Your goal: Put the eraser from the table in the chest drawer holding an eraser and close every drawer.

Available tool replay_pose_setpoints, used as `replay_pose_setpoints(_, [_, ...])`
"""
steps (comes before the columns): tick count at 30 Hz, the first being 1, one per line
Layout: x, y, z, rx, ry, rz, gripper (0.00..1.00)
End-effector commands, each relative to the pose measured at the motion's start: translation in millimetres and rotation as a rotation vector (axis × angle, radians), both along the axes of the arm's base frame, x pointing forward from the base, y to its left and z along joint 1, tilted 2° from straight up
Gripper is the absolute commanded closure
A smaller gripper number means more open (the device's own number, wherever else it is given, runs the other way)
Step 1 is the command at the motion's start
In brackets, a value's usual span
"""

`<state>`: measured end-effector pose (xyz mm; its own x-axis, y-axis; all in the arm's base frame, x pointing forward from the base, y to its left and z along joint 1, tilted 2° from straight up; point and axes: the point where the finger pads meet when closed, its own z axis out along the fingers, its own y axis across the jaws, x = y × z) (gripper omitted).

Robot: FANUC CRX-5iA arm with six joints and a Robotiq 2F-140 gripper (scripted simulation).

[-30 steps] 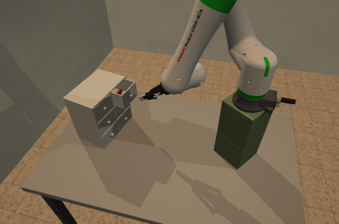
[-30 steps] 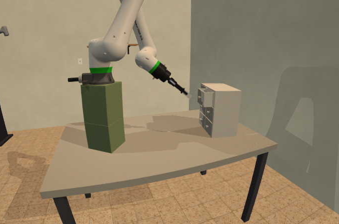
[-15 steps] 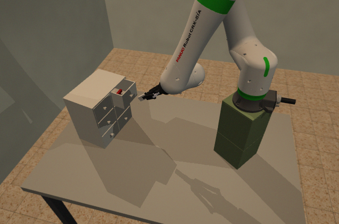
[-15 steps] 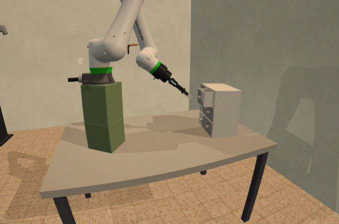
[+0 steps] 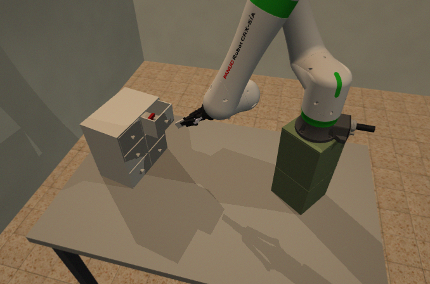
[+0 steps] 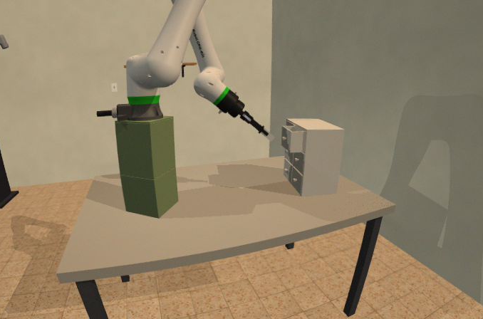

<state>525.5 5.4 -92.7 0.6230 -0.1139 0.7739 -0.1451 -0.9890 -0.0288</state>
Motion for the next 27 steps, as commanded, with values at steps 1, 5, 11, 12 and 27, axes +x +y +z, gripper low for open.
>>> replay_pose_setpoints(1, [0.1, 0.0, 0.1, 0.000, 0.000, 0.000, 1.00])
replay_pose_setpoints(5, [0.4, -0.1, 0.1, 0.000, 0.000, 0.000, 1.00])
replay_pose_setpoints(11, [1.5, -0.2, 0.1, 0.000, 0.000, 0.000, 1.00])
replay_pose_setpoints(12, [1.5, -0.2, 0.1, 0.000, 0.000, 0.000, 1.00])
replay_pose_setpoints(27, [12.5, -1.8, 0.3, 0.000, 0.000, 0.000, 1.00])
